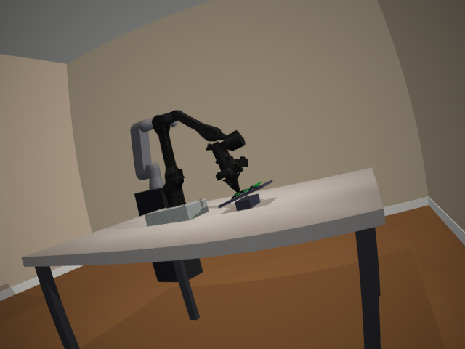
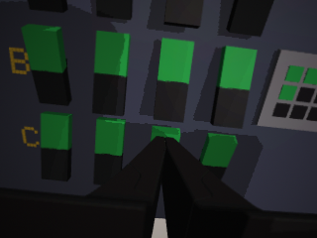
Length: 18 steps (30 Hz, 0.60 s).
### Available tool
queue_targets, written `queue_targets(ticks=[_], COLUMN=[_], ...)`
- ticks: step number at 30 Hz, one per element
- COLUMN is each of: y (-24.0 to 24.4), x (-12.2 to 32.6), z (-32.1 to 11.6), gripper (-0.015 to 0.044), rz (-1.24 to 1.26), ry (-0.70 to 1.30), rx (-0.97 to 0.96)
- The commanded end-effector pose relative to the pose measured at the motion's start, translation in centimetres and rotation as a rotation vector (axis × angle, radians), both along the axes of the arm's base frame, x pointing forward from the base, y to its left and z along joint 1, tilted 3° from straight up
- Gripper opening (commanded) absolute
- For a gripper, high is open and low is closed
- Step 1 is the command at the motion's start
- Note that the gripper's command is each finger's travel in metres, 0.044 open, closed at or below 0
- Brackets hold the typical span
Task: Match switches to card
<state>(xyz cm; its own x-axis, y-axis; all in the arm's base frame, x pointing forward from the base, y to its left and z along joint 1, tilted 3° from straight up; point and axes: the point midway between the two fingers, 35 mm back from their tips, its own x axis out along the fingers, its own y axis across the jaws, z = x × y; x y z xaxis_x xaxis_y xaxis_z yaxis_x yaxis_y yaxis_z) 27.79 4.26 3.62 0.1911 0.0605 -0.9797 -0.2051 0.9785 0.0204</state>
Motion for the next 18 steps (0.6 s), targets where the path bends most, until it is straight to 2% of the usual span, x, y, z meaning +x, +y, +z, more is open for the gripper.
queue_targets(ticks=[1, 15, 18], y=[0.0, 0.0, -0.1], x=[0.0, 0.0, -0.3], z=[-0.1, -0.3, 2.1], gripper=[0.0, 0.0, 0.0], rz=[-0.003, -0.003, -0.001], ry=[0.001, 0.001, -0.009], rx=[-0.002, -0.002, 0.001])
